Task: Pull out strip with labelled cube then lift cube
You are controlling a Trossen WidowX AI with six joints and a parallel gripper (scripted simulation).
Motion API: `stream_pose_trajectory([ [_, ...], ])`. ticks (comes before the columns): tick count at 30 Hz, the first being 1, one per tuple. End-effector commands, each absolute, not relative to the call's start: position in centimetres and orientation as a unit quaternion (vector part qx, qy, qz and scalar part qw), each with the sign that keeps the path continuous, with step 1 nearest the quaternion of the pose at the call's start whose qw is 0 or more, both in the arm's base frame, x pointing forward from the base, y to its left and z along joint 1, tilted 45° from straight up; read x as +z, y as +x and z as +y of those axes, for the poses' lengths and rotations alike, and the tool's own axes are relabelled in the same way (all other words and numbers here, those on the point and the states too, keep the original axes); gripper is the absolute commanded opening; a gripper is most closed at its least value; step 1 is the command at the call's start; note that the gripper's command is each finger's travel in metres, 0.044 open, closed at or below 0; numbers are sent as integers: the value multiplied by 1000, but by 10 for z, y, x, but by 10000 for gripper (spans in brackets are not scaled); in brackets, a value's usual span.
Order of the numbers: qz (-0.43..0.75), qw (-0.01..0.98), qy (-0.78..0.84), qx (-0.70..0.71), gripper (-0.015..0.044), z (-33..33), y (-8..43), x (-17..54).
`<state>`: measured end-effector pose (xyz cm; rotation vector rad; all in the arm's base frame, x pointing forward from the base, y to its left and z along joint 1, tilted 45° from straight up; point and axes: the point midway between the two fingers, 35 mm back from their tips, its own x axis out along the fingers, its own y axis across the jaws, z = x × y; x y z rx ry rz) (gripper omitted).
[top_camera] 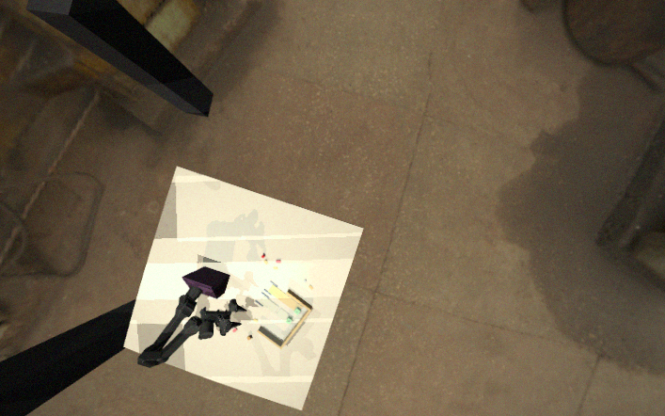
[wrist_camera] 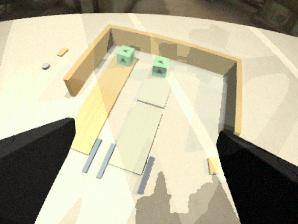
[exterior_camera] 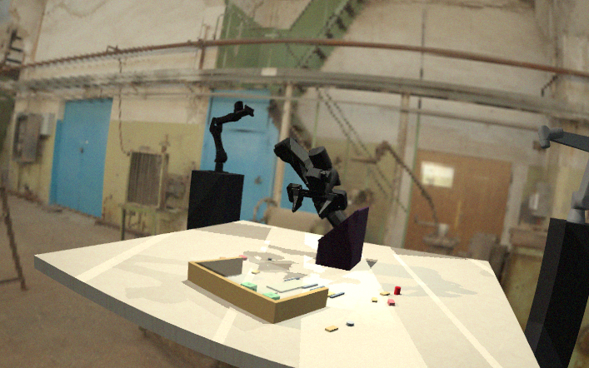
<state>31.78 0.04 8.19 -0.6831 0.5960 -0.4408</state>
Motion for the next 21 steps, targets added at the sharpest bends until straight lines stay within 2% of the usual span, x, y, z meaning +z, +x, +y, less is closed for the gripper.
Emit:
stream_pose_trajectory([
  [1, 287, 873, -331, -213, 400, -1, 316, 81],
  [3, 287, 873, -331, -213, 400, -1, 316, 81],
  [18, 454, 820, -227, -266, 6, 5, 400, 21],
  [21, 489, 798, -203, -290, 0, 1, 411, 5],
])
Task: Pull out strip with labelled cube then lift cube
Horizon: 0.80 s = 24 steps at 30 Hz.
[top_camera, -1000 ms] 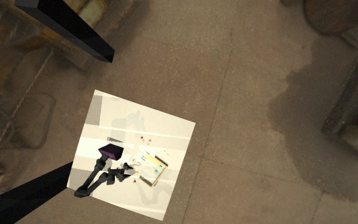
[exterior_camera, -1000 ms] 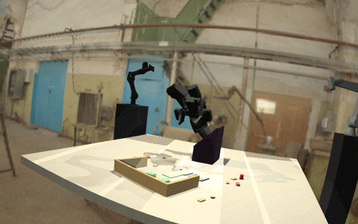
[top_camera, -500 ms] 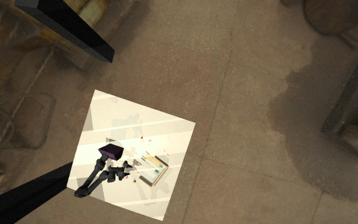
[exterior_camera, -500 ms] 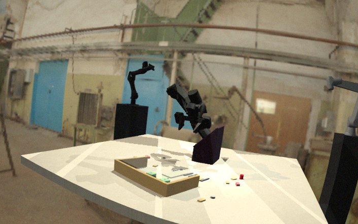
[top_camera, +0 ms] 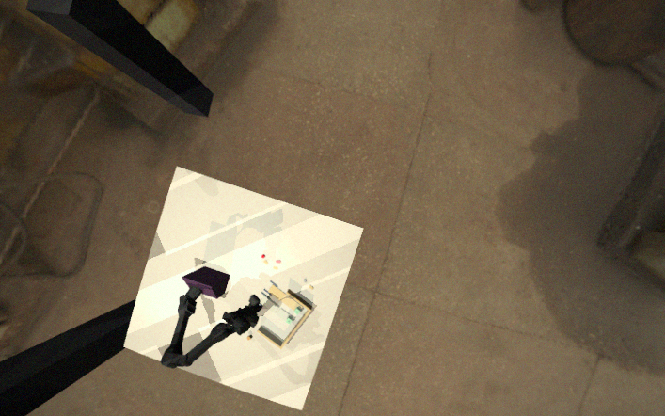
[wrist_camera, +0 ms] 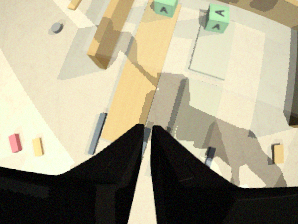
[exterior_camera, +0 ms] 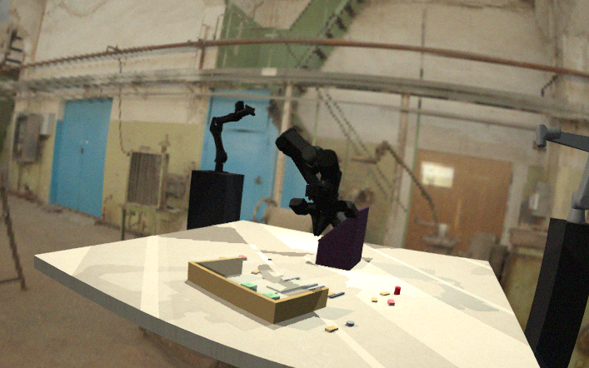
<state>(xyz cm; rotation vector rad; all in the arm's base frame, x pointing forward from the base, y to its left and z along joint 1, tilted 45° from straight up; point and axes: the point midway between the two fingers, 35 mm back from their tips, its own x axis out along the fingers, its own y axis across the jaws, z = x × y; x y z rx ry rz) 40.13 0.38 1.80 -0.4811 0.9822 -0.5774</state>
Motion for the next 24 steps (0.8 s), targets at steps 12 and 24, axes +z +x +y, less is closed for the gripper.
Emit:
stream_pose_trajectory([
  [12, 595, 683, -120, -407, 0, -22, 426, -56],
  [24, 604, 666, -112, -422, 0, -31, 427, -70],
])
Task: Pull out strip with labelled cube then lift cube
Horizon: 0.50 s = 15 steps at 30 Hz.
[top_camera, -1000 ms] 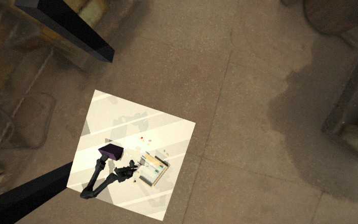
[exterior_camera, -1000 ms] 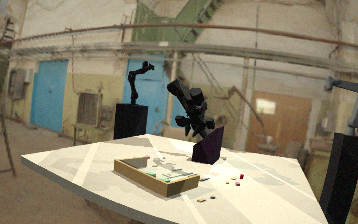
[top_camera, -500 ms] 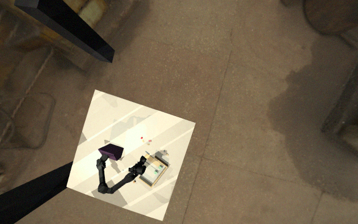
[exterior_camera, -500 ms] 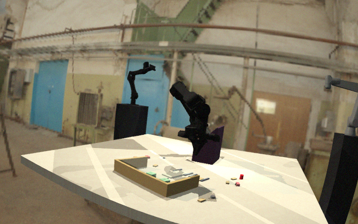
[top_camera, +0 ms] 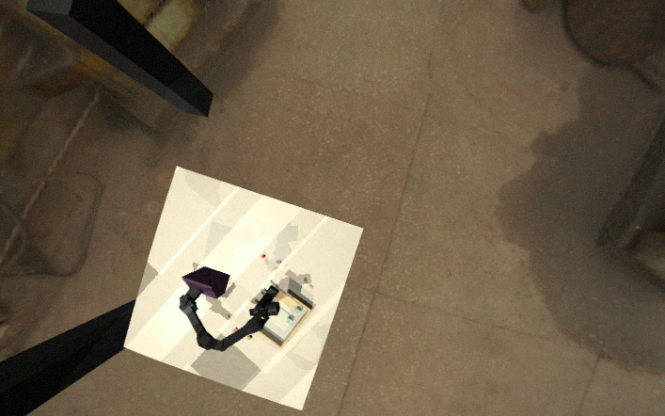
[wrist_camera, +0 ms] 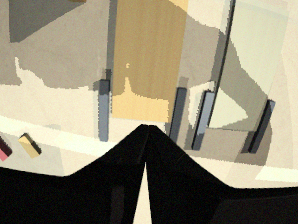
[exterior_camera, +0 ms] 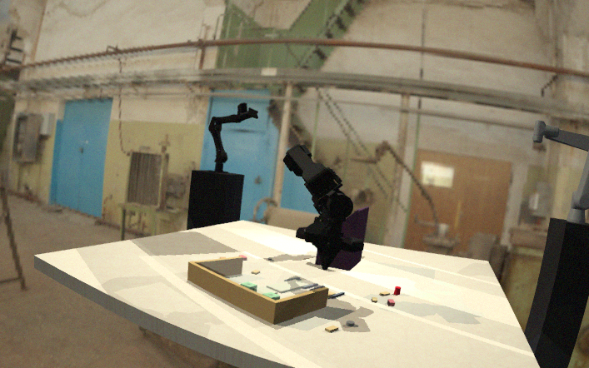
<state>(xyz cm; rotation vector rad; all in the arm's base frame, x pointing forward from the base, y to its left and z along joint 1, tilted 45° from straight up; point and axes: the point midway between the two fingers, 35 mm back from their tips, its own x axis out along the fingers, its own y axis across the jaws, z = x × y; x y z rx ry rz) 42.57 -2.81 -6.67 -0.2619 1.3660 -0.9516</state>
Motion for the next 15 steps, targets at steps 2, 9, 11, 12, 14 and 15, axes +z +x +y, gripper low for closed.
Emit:
stream_pose_trajectory([
  [2, 604, 666, -112, -422, 0, -33, 427, -72],
  [9, 604, 667, -112, -422, 0, -41, 427, -81],
  [11, 604, 667, -112, -422, 0, -43, 427, -83],
  [12, 604, 667, -112, -422, 0, -45, 427, -84],
  [14, 604, 667, -112, -422, 0, -47, 427, -87],
  [15, 604, 667, -112, -422, 0, -48, 427, -88],
])
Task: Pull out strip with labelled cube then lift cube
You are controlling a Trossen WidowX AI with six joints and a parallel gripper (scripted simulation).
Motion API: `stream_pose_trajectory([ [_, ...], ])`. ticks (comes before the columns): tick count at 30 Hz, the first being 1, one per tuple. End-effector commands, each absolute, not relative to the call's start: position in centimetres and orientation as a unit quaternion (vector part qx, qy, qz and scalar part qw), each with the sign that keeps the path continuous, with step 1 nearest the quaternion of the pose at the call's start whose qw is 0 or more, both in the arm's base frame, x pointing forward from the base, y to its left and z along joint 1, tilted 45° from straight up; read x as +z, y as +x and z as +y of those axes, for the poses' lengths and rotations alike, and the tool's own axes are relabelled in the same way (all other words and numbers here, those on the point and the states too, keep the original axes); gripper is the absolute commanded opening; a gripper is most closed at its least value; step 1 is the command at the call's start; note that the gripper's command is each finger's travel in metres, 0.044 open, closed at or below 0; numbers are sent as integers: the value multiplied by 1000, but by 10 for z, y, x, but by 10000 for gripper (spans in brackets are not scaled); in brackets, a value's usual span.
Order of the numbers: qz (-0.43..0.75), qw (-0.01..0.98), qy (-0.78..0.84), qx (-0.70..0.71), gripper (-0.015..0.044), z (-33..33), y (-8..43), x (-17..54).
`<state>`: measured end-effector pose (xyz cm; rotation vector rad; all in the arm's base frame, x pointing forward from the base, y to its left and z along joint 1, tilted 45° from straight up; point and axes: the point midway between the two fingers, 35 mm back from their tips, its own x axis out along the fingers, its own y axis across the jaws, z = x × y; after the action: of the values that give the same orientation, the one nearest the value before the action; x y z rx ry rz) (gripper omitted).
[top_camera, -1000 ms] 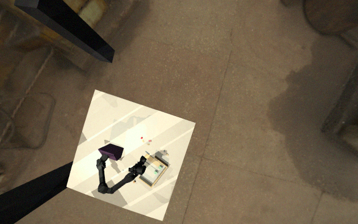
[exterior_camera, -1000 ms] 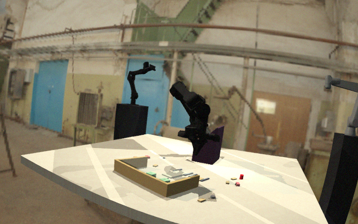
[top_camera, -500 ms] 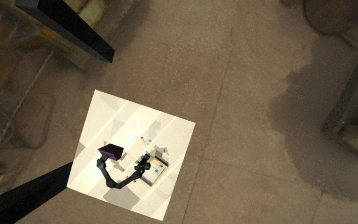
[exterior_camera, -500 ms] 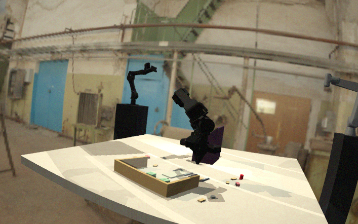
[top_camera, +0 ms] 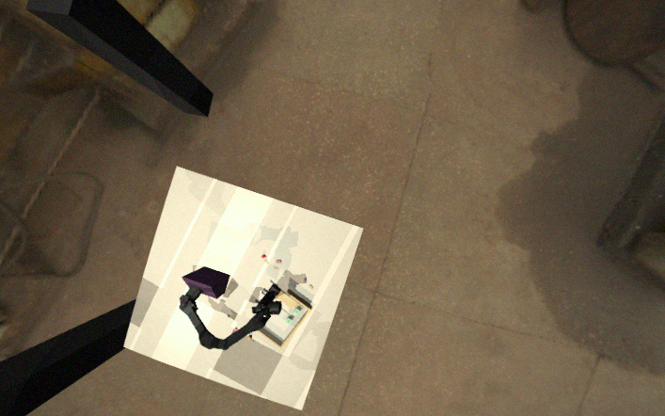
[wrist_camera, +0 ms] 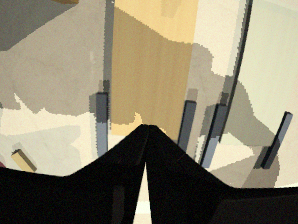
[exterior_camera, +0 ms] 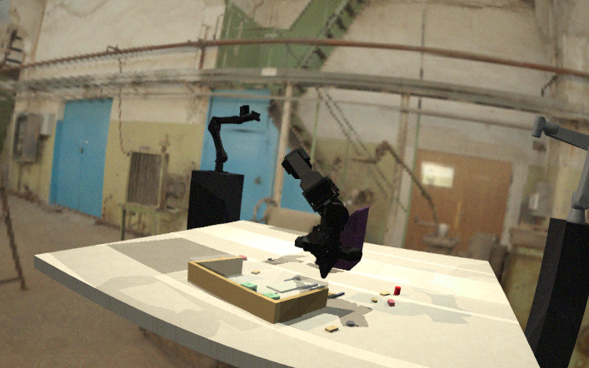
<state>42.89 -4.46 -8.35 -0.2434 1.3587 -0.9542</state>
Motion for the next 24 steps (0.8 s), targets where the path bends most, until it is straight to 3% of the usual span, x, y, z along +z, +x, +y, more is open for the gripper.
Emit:
stream_pose_trajectory([
  [1, 604, 667, -112, -422, 0, -49, 427, -89],
  [24, 603, 666, -113, -423, 0, -73, 424, -114],
])
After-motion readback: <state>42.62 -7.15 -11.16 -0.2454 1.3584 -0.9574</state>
